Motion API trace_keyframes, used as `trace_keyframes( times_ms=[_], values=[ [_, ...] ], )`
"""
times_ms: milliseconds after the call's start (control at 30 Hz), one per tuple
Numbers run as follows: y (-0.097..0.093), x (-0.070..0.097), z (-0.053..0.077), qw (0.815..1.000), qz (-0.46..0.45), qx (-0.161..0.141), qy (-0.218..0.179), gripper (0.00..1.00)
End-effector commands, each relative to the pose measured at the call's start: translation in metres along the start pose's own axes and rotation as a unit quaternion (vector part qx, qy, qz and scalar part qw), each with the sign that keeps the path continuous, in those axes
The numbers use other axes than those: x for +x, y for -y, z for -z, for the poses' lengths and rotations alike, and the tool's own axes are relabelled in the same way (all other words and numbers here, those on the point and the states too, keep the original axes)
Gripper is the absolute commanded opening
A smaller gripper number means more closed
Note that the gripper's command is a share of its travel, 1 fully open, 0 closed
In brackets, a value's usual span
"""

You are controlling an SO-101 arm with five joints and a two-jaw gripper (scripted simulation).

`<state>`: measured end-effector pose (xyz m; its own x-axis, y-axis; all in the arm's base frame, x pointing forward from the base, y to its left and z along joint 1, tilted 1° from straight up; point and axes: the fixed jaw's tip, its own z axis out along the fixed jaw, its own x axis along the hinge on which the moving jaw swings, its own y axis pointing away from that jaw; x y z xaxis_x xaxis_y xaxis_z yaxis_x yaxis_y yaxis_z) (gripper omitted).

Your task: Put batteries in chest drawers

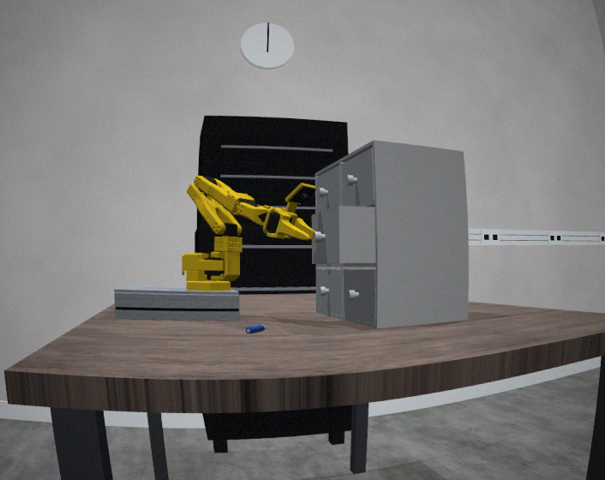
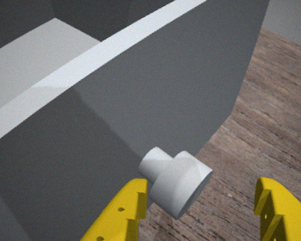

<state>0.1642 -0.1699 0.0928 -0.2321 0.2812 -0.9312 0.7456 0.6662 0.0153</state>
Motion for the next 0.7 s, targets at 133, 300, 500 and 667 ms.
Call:
trace_keyframes(
  times_ms=[133,300,500,667],
  values=[
    [-0.005,-0.005,-0.001,1.0,0.0,-0.01,0.01,0.21],
    [-0.009,-0.006,-0.002,1.0,0.003,-0.019,0.01,0.21],
    [-0.015,-0.007,-0.003,1.0,0.007,-0.028,0.01,0.21],
    [-0.017,-0.008,-0.004,0.999,0.009,-0.033,0.01,0.21]
  ],
)
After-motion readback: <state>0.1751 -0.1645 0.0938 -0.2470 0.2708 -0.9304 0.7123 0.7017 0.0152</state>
